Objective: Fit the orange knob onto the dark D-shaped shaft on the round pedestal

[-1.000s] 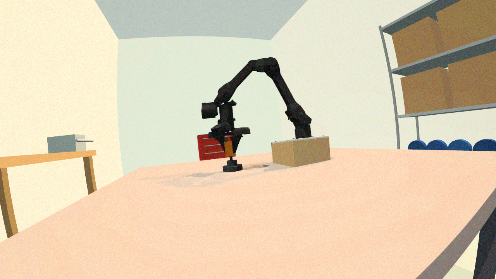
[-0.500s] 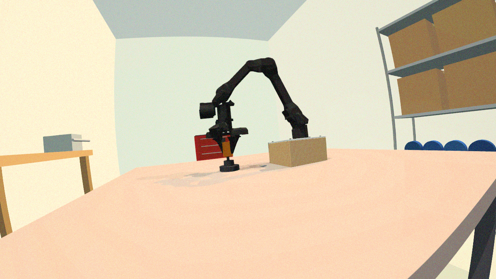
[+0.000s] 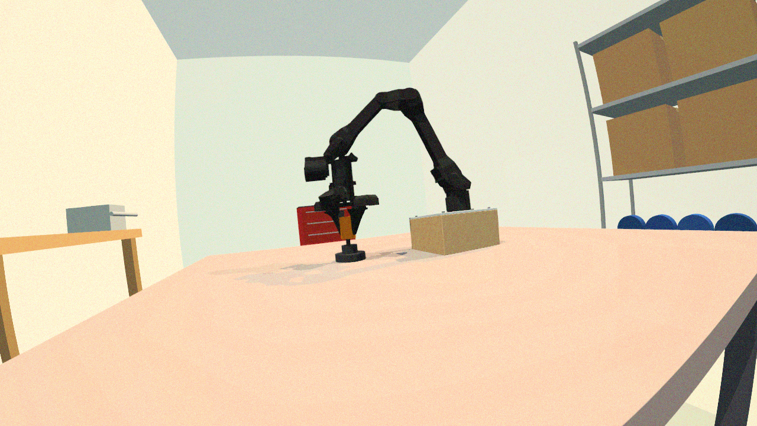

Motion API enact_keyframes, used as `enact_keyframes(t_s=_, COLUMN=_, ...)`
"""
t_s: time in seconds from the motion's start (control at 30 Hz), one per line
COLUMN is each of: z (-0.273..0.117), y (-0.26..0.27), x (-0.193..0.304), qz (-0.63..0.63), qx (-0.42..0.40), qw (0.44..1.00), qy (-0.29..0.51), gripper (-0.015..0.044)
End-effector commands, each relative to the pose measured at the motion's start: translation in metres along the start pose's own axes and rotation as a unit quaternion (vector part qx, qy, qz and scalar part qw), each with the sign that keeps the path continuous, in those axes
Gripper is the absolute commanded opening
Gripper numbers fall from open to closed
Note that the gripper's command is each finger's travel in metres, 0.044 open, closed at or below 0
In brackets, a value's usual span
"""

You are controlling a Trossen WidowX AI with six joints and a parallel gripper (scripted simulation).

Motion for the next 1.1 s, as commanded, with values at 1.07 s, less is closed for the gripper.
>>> enact_keyframes(t_s=1.07, z=-0.0017, y=0.0004, x=0.0005, qz=-0.106, qx=0.003, qw=0.994, qy=0.000, gripper=0.0000)
Point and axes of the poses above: the point midway between the two fingers, 35 mm back from their tips, its own z axis out along the fingers, its own y axis across the jaws, x = y × z, the point moved 5 cm from there along -z, back along the fingers, and after that the axes turned 1 degree about -z, right-handed, at the moved point
